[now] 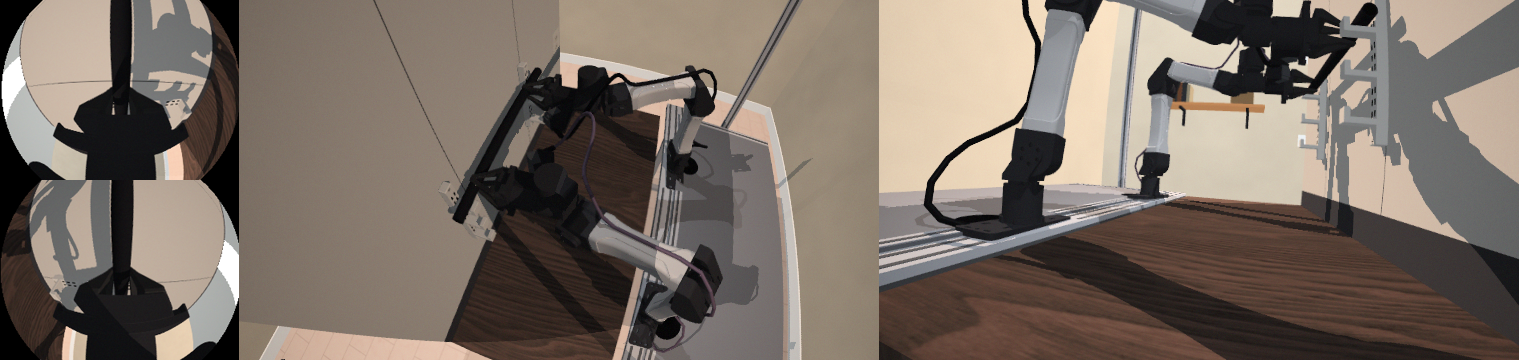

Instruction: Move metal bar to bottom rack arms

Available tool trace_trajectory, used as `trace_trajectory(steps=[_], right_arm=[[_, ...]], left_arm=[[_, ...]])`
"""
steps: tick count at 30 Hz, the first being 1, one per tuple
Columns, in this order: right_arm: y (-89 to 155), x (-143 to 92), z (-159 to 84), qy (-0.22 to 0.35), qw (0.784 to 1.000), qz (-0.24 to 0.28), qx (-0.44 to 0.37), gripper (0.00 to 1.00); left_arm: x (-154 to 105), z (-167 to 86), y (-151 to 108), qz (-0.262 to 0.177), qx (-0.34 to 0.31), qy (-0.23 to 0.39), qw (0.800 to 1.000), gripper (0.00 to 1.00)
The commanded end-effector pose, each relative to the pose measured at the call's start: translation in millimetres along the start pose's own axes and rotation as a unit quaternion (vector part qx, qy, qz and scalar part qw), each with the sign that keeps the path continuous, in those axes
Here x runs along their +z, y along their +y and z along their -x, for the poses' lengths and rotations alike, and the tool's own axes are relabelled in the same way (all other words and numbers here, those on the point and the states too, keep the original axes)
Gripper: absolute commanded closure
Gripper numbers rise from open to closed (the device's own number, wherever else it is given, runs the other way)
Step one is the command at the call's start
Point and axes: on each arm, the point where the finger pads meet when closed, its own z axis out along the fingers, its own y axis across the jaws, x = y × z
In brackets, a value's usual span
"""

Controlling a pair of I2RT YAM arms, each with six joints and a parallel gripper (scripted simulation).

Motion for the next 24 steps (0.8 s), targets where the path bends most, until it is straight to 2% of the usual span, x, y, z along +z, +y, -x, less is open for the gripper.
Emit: trace_trajectory(steps=[1,24], right_arm=[[-1.7,6.5,4.4,-0.006,1.0,-0.003,0.003,1.0],[-5.0,5.7,2.8,-0.006,1.0,-0.003,0.003,1.0]], left_arm=[[4.2,7.0,8.7,0.012,0.003,-0.011,1.0,1.0],[7.6,8.5,12.0,0.012,0.003,-0.011,1.0,1.0]])
